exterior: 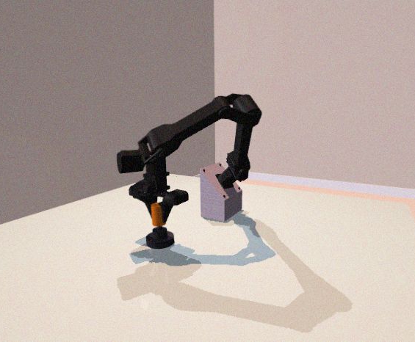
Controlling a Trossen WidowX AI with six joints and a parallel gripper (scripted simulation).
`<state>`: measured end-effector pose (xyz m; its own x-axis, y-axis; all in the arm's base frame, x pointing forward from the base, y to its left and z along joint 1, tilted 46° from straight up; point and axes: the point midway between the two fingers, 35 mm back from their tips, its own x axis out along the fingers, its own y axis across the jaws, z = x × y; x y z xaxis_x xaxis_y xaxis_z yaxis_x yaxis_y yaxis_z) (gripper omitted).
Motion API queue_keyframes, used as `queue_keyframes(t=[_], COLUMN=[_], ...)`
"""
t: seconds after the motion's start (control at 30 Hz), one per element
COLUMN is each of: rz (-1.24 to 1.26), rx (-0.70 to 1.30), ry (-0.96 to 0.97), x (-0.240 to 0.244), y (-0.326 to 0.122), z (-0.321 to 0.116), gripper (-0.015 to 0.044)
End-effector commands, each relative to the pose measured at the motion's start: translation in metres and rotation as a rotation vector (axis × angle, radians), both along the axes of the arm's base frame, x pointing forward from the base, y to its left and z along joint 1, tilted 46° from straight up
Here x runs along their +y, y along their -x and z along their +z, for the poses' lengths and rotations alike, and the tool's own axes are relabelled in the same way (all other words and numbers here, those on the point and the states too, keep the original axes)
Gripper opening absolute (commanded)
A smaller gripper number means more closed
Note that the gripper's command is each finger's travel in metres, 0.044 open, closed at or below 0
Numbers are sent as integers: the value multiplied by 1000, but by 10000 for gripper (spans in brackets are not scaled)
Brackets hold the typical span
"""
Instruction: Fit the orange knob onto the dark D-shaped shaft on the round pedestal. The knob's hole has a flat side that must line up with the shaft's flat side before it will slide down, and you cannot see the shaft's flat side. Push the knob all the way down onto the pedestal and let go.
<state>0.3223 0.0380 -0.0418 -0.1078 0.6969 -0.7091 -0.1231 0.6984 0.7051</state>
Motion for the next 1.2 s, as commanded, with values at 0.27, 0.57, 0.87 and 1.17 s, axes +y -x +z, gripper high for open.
queue_keyframes(t=[0.27, 0.57, 0.87, 1.17], rz=[-3, 145, 145, 145], rx=[-1, -147, -147, -147], ry=[-2, -25, -25, -25], x=[-2, -1, -1, 1], y=[0, -2, 0, 0], z=[4, 3, 1, 1], gripper=[0, 0, 0, 0])
